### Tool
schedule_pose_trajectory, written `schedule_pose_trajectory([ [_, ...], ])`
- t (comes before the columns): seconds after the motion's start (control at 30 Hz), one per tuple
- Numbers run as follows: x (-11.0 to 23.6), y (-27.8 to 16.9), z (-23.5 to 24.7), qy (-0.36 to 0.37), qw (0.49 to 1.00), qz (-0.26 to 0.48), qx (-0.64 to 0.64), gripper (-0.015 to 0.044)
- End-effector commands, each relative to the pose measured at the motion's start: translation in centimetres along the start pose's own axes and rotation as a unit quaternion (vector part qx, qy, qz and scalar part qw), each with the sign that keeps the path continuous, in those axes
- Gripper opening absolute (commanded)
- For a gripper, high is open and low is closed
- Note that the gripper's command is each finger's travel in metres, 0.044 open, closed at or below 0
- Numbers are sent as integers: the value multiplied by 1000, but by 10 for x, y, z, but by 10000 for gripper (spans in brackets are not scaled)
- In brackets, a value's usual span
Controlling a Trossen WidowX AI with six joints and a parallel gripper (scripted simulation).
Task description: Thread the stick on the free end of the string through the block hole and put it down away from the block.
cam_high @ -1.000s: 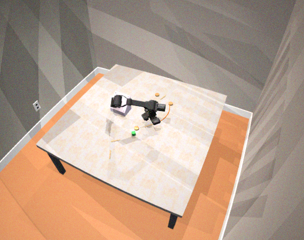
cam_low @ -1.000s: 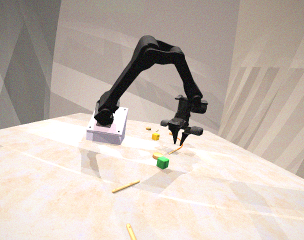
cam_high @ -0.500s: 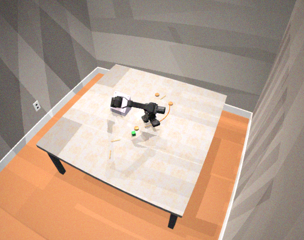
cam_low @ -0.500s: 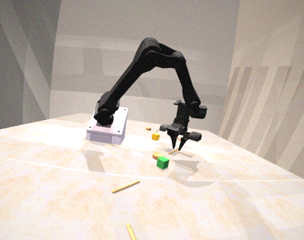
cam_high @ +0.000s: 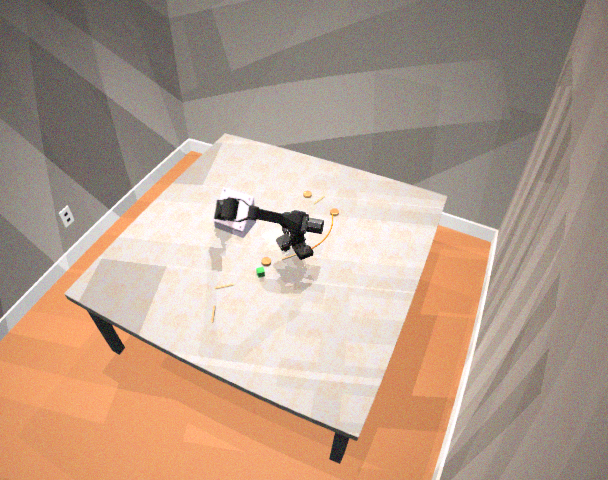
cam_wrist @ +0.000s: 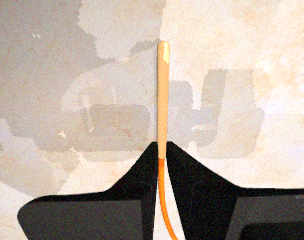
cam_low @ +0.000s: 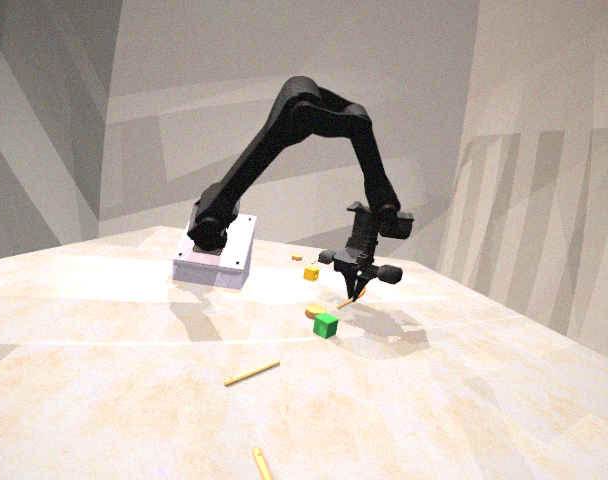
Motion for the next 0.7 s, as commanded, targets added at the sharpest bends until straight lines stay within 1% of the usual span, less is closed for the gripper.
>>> schedule_pose_trajectory([
  [0.0,0,0,0,0,1000,0,0,0],
  [0.67,23,-1,1,0,1000,1,0,0],
])
Point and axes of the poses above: the point midway between the two fingers, 35 mm back from their tips, its own x axis back along the fingers, its own z axis across the jaws, y = z × x, the point moved 8 cm from there along x, back along the fingers, and after that the axes turned 14 degrees about x, right-handed, at the moved point
